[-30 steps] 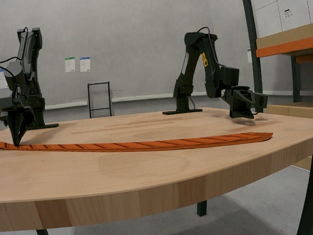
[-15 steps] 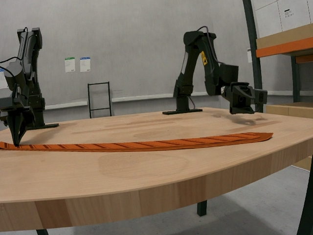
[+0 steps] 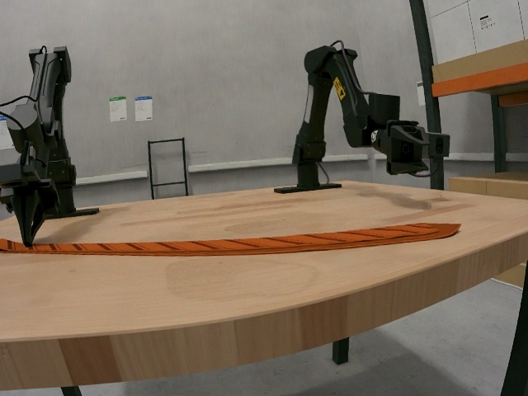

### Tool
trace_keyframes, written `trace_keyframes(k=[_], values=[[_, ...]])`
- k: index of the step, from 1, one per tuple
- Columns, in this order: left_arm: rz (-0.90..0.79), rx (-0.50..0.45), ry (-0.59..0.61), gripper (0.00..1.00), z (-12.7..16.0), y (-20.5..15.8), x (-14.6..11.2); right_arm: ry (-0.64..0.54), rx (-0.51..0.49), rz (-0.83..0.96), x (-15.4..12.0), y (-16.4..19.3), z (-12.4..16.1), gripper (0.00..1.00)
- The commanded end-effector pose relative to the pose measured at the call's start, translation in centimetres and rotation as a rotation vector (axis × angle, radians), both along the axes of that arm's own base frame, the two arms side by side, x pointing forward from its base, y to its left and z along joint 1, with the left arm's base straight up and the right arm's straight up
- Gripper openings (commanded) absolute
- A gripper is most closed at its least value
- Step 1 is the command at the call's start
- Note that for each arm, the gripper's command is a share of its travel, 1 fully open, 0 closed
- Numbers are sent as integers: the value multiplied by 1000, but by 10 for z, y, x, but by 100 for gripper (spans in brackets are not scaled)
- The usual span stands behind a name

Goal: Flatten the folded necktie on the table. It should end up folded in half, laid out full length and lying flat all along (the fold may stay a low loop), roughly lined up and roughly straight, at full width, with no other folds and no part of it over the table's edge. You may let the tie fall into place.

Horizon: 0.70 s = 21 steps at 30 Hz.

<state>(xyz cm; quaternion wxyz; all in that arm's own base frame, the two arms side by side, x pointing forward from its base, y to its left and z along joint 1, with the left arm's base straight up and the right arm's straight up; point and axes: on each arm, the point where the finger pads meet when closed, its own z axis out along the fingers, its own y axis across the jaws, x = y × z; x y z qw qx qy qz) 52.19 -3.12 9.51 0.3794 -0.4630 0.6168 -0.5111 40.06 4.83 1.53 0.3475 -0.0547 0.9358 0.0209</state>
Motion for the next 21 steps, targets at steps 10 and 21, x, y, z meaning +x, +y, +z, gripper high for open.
trace_keyframes(k=[10, 21], values=[[-3, 10, 16, 43, 20, 4, -3, 13, -3, 4, -3, -2, -6, 4], [-23, 61, 11, 43, 22, 4, -3, 13, -3, 4, -3, -2, -6, 4]])
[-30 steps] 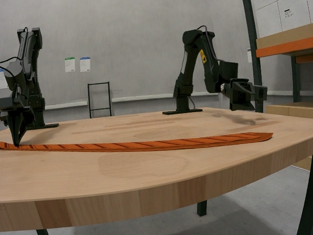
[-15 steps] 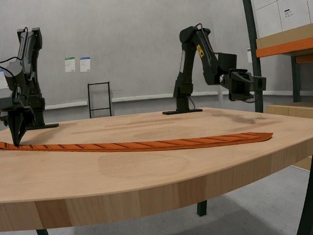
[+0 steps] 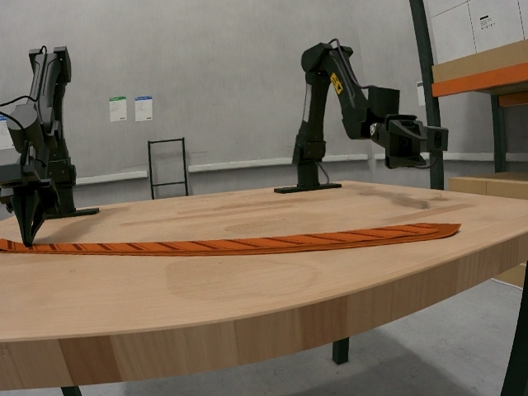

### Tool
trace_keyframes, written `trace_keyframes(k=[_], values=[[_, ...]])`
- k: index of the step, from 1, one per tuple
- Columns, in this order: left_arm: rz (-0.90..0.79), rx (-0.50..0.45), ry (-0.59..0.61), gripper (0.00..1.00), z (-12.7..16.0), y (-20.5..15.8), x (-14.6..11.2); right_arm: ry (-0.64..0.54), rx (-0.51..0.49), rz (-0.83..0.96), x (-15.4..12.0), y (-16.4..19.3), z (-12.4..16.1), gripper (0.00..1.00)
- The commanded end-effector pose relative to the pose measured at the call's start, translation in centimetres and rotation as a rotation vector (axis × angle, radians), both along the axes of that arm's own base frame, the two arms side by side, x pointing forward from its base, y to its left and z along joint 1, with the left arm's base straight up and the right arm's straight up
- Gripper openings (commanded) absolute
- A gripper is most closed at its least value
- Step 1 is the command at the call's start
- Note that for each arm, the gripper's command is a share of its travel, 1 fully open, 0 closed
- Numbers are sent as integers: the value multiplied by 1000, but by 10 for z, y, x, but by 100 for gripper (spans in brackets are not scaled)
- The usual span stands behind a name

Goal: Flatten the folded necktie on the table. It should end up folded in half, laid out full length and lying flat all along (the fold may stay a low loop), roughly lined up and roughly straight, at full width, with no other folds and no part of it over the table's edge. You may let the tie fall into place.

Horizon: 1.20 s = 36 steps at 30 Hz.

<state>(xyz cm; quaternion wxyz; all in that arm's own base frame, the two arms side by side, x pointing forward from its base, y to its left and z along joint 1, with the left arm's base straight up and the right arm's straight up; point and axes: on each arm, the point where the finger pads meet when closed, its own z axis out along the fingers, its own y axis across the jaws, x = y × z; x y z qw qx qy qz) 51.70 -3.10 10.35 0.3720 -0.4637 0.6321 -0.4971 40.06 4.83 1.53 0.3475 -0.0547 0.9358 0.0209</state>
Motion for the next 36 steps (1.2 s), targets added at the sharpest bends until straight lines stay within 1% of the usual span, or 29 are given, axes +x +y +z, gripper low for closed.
trace_keyframes(k=[1, 4, 7, 11, 15, 17, 26, 31, 32, 34, 36], values=[[-22, 56, -26, 43, 13, 4, 2, 13, -3, 4, -3, -2, -6, 4], [-56, 138, -34, 43, 13, 4, 2, 13, -3, 4, -3, -2, -6, 4], [-99, 243, -46, 43, 13, 4, 2, 13, -3, 4, -3, -2, -6, 4], [-168, 411, -63, 43, 13, 4, 2, 13, -3, 4, -3, -2, -6, 4], [-245, 599, -83, 43, 13, 4, 2, 13, -3, 4, -3, -2, -6, 4], [-245, 599, -83, 43, 13, 4, 2, 13, -3, 4, -3, -2, -6, 4], [-423, 1032, -128, 43, 13, 4, 2, 13, -3, 4, -3, -2, -6, 4], [-508, 1238, -148, 43, 13, 4, 2, 13, -3, 4, -3, -2, -6, 4], [-522, 1273, -152, 43, 13, 4, 2, 13, -3, 4, -3, -2, -6, 4], [-522, 1273, -152, 43, 13, 4, 2, 13, -3, 4, -3, -2, -6, 4], [-548, 1336, -158, 43, 13, 4, 2, 13, -3, 4, -3, -2, -6, 4]])
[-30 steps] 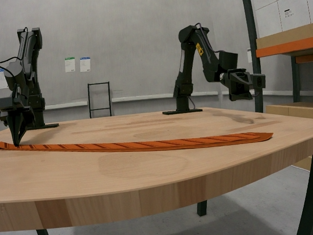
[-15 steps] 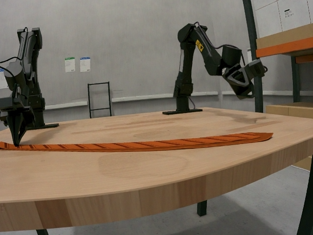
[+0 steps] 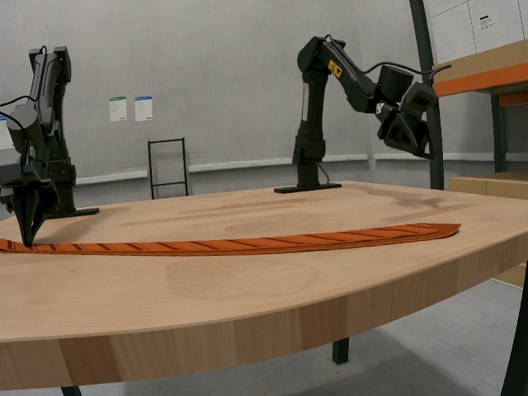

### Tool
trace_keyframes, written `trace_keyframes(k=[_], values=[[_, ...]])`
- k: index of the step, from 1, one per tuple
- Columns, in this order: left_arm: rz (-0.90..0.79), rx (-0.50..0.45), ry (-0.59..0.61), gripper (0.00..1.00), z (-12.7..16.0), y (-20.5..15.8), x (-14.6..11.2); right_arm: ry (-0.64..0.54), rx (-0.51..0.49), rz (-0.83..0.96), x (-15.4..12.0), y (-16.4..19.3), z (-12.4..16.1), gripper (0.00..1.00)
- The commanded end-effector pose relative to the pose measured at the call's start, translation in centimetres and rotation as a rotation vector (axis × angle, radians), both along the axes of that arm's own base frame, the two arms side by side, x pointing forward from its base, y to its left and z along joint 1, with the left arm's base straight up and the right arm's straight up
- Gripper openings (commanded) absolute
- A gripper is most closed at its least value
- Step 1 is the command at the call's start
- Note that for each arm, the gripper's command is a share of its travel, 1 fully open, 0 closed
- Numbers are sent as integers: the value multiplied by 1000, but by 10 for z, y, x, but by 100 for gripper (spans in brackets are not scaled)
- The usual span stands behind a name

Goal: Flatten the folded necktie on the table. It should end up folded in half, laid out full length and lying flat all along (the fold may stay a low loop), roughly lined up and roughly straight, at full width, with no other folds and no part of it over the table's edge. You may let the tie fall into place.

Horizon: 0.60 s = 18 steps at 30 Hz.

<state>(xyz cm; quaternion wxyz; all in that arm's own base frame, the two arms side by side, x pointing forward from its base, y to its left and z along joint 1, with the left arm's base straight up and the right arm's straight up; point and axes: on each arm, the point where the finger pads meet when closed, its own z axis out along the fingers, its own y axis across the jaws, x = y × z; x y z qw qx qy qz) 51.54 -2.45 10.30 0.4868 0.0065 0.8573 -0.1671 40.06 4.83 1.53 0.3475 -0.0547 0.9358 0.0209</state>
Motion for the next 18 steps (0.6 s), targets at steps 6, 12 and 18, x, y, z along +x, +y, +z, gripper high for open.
trace_keyframes(k=[6, 12, 18], values=[[-111, 279, -20, 43, 14, -3, 3, 13, -3, 4, -3, -2, -6, 4], [-114, 287, -21, 43, 14, -3, 3, 13, -3, 4, -3, -2, -6, 4], [-114, 287, -21, 43, 14, -3, 3, 13, -3, 4, -3, -2, -6, 4]])
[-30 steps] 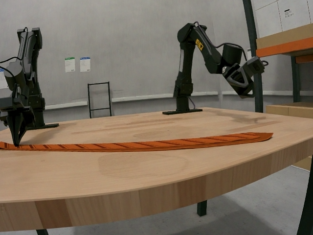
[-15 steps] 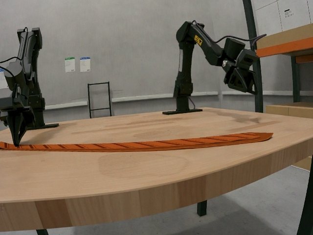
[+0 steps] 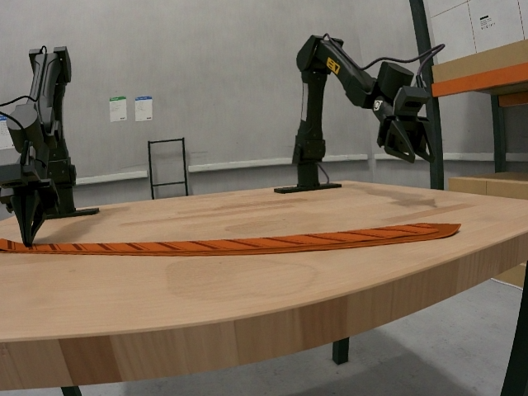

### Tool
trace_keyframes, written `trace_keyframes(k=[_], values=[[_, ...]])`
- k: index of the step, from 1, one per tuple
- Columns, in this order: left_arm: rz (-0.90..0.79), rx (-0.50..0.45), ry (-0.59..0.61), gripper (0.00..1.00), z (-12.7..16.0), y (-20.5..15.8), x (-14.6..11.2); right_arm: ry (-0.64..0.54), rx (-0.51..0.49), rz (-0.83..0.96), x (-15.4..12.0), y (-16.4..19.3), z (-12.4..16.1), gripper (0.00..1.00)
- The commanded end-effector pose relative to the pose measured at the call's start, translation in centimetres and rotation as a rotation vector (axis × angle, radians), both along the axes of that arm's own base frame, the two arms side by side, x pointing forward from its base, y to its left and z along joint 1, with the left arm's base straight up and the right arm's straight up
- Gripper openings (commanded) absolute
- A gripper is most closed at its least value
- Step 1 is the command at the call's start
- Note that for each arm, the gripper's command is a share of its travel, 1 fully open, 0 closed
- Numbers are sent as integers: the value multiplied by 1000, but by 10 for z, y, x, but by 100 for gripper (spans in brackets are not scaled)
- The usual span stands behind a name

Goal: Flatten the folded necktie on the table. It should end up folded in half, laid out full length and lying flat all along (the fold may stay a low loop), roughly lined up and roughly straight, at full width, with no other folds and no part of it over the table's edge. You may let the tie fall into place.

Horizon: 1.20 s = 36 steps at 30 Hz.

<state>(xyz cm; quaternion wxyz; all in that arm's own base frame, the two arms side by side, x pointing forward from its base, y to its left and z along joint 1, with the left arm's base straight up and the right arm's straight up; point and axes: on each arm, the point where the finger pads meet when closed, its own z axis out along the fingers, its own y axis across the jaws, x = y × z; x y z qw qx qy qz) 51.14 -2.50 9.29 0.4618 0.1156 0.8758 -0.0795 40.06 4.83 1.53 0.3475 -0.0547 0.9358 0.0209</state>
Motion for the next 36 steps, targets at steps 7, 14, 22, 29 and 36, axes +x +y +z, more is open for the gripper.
trace_keyframes(k=[7, 14, 22, 29, 36], values=[[-6, 19, -42, 42, 24, -3, 8, 13, -3, 4, -3, -2, -6, 4], [21, 10, -22, 42, 23, -4, 10, 13, -3, 4, -3, -2, -6, 4], [104, -19, 39, 42, 19, -9, 17, 13, -3, 4, -3, -2, -6, 4], [212, -56, 118, 41, 15, -15, 25, 13, -3, 4, -3, -2, -6, 4], [305, -88, 186, 41, 11, -20, 33, 13, -3, 4, -3, -2, -6, 4]])
